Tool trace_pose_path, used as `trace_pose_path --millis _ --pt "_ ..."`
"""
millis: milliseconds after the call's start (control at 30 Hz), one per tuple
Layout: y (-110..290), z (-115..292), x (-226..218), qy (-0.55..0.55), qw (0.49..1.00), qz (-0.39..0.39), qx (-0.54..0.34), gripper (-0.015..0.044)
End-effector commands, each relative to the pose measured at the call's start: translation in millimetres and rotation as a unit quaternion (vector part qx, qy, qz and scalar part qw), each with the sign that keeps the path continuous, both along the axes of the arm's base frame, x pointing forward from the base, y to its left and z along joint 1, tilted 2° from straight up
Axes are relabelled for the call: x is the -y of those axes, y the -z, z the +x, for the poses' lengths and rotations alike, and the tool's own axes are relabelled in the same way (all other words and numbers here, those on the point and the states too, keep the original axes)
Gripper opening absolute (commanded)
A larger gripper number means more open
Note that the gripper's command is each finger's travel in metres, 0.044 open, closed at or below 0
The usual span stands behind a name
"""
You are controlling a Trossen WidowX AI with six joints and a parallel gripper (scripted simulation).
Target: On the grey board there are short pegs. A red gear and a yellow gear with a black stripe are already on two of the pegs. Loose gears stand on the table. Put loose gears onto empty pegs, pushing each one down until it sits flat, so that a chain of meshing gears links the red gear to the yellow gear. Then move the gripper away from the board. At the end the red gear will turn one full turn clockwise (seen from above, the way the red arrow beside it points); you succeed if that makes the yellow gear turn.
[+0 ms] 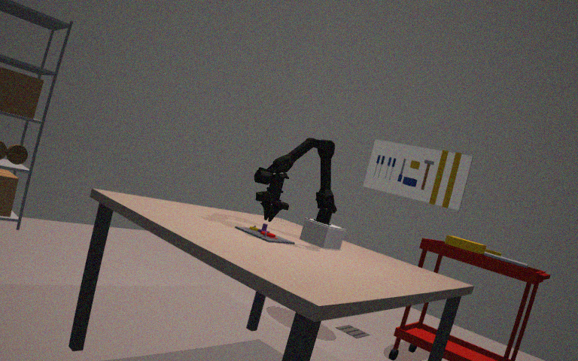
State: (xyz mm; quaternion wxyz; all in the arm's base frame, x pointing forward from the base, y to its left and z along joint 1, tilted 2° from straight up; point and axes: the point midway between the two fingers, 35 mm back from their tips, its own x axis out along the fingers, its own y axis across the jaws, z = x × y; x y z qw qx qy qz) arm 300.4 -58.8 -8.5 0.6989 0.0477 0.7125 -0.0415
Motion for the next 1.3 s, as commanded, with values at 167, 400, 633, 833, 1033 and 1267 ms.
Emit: trace_pose_path --millis 167,400,633,833,1033,1267 --pt "-49.1 1.8 0.5 0.010 1.000 -0.002 0.009 0.0219" --pt "-65.5 -0.6 0.2 0.010 1.000 -0.002 0.009 0.0402" --pt "-65.5 -0.6 0.2 0.010 1.000 -0.002 0.009 0.0440" --pt "-65.5 -0.6 0.2 0.010 1.000 -0.002 0.009 0.0440" --pt "-65.5 -0.6 0.2 0.010 1.000 -0.002 0.009 0.0440" --pt "-65.5 -0.6 0.2 0.010 1.000 -0.002 0.009 0.0440"
